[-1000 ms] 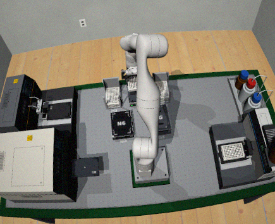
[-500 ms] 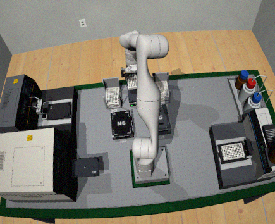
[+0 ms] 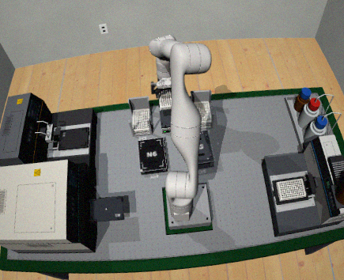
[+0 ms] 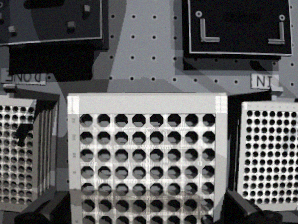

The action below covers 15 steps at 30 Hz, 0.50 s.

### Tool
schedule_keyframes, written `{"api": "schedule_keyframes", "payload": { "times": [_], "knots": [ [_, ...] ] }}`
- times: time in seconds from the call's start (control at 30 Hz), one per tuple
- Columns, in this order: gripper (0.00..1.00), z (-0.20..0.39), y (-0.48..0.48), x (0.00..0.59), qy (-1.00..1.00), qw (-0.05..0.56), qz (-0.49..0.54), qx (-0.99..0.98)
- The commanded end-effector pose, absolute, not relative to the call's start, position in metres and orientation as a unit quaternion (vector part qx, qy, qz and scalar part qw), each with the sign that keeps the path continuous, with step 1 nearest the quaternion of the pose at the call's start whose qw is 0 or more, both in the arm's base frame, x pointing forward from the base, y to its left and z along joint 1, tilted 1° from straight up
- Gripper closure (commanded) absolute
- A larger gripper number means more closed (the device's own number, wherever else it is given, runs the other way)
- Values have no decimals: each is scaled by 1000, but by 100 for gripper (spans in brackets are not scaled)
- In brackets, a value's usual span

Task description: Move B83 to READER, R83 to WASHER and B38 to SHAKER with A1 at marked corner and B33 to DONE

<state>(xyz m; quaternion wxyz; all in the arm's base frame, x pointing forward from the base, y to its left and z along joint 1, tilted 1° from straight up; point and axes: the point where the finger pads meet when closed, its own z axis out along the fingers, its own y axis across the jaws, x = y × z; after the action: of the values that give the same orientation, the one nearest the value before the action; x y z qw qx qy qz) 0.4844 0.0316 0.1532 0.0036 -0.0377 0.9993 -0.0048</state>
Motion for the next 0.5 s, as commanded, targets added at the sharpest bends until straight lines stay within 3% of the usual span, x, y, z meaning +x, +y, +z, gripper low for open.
{"api": "schedule_keyframes", "payload": {
  "times": [0.0, 0.47],
  "knots": [
    [6, 159, 32, 485, 999, 4, -5, -38],
    [6, 174, 32, 485, 999, 4, -5, -38]
  ]
}}
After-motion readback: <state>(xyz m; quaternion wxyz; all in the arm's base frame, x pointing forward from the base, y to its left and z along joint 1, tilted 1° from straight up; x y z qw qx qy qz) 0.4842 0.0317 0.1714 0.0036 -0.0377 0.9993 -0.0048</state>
